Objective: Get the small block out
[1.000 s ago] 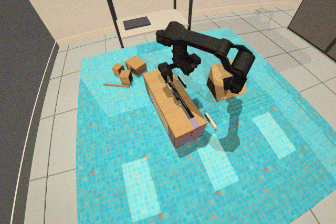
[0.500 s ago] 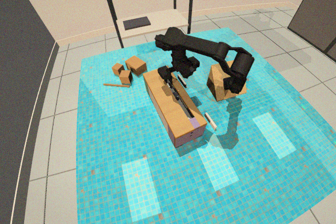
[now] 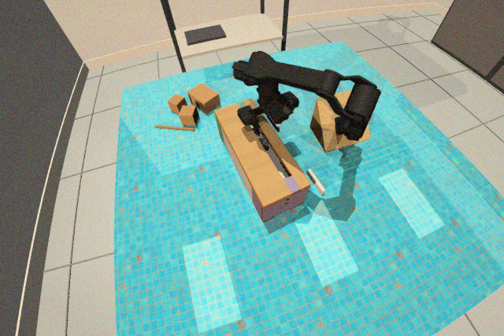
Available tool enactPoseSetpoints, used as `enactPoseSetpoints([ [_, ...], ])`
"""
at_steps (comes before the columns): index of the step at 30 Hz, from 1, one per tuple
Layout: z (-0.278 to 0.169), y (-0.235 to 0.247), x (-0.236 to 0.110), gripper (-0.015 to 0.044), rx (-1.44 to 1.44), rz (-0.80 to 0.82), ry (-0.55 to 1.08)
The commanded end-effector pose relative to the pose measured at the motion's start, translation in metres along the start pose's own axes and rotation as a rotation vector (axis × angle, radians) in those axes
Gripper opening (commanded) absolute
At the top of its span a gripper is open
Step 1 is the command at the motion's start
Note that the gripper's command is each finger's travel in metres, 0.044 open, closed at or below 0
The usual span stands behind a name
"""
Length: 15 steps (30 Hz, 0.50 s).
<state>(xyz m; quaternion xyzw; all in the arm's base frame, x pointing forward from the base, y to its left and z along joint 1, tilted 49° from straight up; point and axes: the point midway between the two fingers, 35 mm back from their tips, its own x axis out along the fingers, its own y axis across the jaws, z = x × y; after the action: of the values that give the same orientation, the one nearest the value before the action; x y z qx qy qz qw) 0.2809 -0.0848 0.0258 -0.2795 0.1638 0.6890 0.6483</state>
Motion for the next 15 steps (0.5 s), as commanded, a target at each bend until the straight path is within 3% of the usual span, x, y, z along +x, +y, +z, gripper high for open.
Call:
enactPoseSetpoints([
  [1,0.001,0.001,0.007,0.04,0.01,0.0,-0.008],
  [15,0.002,0.001,0.021,0.04,0.006,0.004,-0.01],
])
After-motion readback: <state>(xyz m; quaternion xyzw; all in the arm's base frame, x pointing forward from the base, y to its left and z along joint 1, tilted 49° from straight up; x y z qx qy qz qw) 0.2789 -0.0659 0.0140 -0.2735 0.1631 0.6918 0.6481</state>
